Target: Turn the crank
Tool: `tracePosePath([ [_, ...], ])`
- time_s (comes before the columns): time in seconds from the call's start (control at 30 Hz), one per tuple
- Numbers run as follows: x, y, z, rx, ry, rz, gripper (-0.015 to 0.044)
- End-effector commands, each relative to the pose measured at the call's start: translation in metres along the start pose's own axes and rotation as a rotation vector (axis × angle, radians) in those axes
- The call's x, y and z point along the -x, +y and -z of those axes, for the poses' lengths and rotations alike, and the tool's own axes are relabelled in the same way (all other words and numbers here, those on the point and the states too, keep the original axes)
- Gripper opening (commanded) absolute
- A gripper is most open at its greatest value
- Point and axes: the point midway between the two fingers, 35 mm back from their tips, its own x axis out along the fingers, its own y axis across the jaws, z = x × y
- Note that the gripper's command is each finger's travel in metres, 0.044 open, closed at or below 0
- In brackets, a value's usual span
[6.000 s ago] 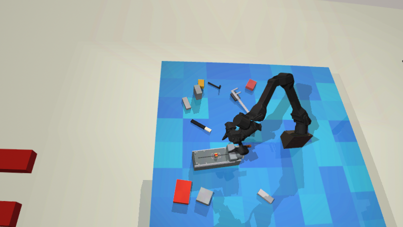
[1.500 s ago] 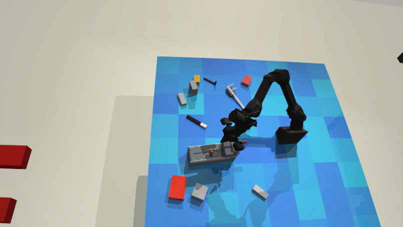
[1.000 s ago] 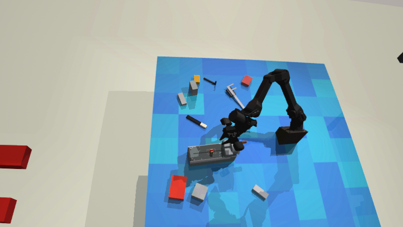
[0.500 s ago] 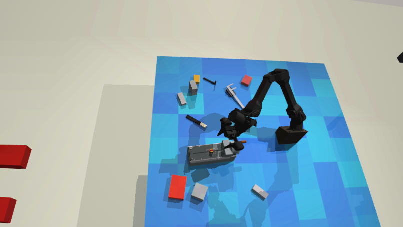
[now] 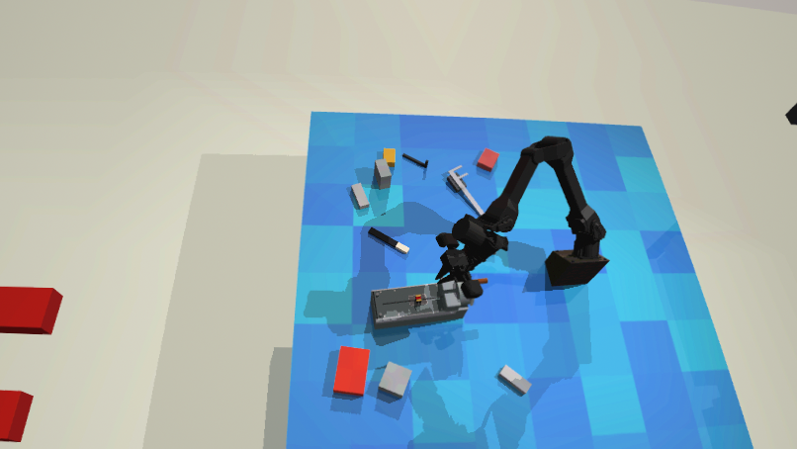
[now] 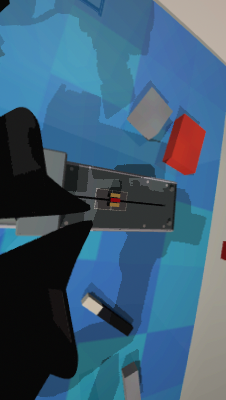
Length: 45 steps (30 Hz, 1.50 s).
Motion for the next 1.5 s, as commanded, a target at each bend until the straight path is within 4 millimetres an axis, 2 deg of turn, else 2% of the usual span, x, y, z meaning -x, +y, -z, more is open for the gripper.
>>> tracePosePath([
  [0.0, -0.0001, -0.0001, 0.0001, 0.000, 0.000, 0.000, 0.0000],
  [0.57, 0.0000, 0.0001, 0.0000, 0.000, 0.000, -0.001, 0.0000],
  [1.13, 0.0000, 0.0001, 0.0000, 0.000, 0.000, -0.001, 0.0440],
  [1.17, 0.0000, 0.0001, 0.0000, 0.000, 0.000, -0.001, 0.0440],
  [1.47, 0.0000, 0.0001, 0.0000, 0.000, 0.000, -0.001, 0.0204],
])
